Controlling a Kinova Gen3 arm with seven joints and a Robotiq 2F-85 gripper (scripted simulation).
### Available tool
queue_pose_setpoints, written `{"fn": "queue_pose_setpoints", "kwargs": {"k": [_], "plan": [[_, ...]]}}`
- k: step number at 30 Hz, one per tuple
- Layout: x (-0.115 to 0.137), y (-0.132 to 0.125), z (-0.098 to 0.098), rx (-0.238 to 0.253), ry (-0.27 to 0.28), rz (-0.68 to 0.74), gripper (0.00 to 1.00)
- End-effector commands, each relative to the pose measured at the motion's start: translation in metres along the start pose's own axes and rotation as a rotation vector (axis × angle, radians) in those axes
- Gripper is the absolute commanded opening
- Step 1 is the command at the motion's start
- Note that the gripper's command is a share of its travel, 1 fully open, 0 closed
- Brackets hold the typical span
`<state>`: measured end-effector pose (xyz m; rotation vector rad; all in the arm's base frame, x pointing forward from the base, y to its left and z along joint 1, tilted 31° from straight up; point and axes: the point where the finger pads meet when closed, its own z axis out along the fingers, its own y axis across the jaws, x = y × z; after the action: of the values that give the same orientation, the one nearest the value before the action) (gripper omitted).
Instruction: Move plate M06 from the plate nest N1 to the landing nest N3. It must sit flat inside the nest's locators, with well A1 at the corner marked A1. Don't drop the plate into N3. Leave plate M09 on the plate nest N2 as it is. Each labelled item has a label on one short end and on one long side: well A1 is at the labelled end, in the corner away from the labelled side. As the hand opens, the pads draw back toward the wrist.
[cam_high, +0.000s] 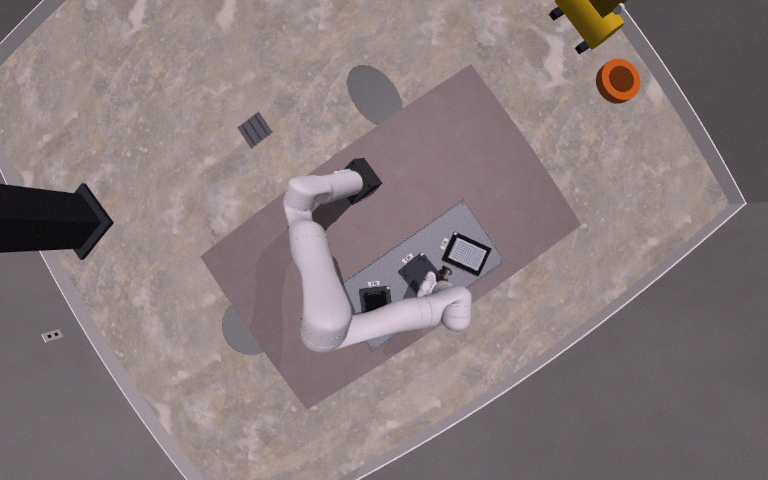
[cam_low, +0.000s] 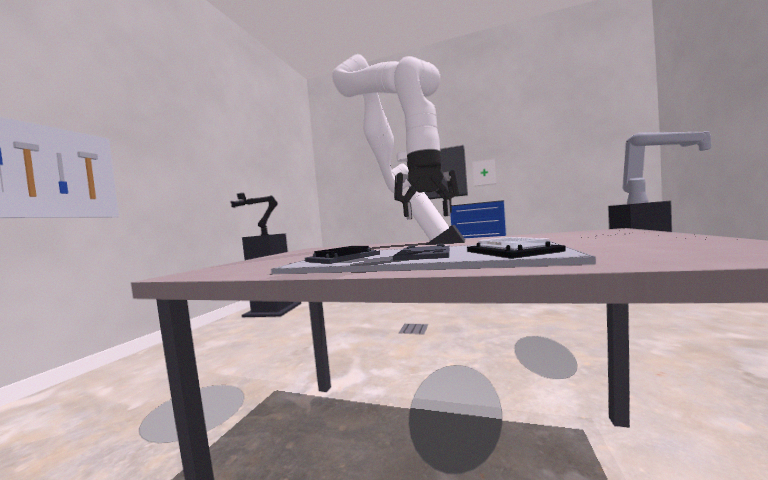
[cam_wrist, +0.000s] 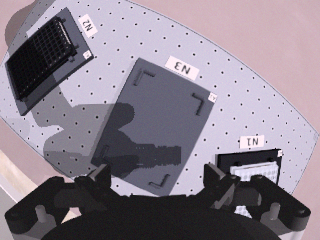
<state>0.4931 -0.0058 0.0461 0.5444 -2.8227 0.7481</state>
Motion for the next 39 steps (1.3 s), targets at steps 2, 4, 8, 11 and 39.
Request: {"fn": "queue_pose_setpoints", "kwargs": {"k": [2,4,8,11,39], "plan": [[-0.007,0.017,0.001,-0.002,0.004,0.001,1.00],[-0.010,0.022,0.002,-0.002,0.004,0.001,1.00],[-0.016,0.034,0.003,-0.002,0.005,0.001,1.00],[-0.021,0.043,0.004,-0.002,0.005,0.001,1.00],[-0.060,0.112,0.014,-0.003,0.006,0.001,1.00]]}}
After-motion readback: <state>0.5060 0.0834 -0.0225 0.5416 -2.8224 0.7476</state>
